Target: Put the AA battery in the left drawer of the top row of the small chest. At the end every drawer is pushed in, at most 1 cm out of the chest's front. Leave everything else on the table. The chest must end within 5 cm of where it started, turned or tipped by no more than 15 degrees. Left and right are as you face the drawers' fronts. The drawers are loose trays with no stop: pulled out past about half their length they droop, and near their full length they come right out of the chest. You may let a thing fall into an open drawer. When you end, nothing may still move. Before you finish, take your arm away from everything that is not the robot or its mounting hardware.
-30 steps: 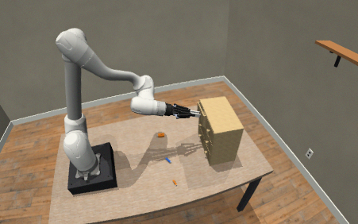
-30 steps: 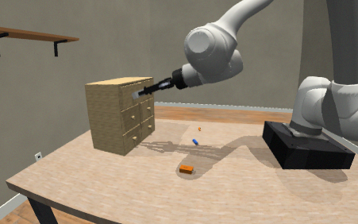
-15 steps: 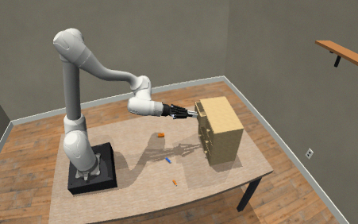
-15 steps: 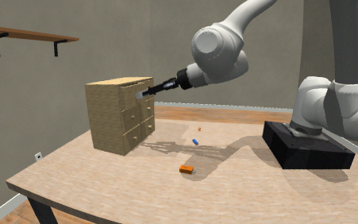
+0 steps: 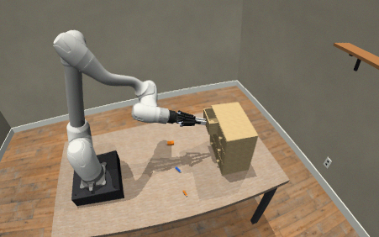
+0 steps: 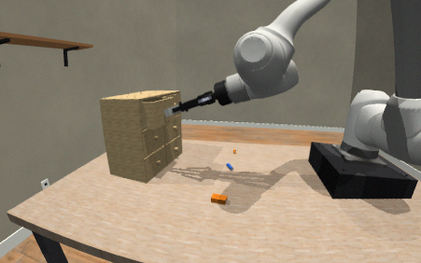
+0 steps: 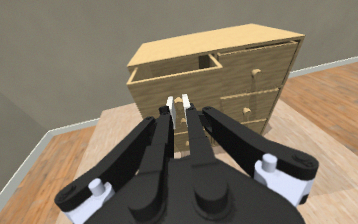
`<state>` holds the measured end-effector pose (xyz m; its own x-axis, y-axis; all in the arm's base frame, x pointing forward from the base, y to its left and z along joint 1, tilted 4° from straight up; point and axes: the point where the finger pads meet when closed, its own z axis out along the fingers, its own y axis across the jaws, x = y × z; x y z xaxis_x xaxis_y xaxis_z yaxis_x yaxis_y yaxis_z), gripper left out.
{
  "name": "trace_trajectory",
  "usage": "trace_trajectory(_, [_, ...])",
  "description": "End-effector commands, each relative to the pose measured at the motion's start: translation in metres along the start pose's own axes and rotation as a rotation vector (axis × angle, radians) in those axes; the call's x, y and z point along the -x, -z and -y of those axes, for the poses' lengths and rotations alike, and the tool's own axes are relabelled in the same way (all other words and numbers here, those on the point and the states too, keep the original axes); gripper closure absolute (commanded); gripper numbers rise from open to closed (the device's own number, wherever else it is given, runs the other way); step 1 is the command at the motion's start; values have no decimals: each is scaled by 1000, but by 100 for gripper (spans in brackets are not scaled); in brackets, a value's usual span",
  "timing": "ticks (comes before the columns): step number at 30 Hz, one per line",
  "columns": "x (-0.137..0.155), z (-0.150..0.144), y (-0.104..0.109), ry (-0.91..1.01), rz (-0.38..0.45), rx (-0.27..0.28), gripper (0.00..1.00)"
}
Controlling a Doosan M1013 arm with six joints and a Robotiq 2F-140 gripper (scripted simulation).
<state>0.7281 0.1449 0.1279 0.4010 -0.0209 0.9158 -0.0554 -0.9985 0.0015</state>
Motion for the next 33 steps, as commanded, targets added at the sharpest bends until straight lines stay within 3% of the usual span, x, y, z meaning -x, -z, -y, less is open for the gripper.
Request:
trace_trajectory(1, [2, 0, 5, 0, 0, 0, 92])
trace_trajectory(33, [6, 0, 16, 0, 0, 0, 92])
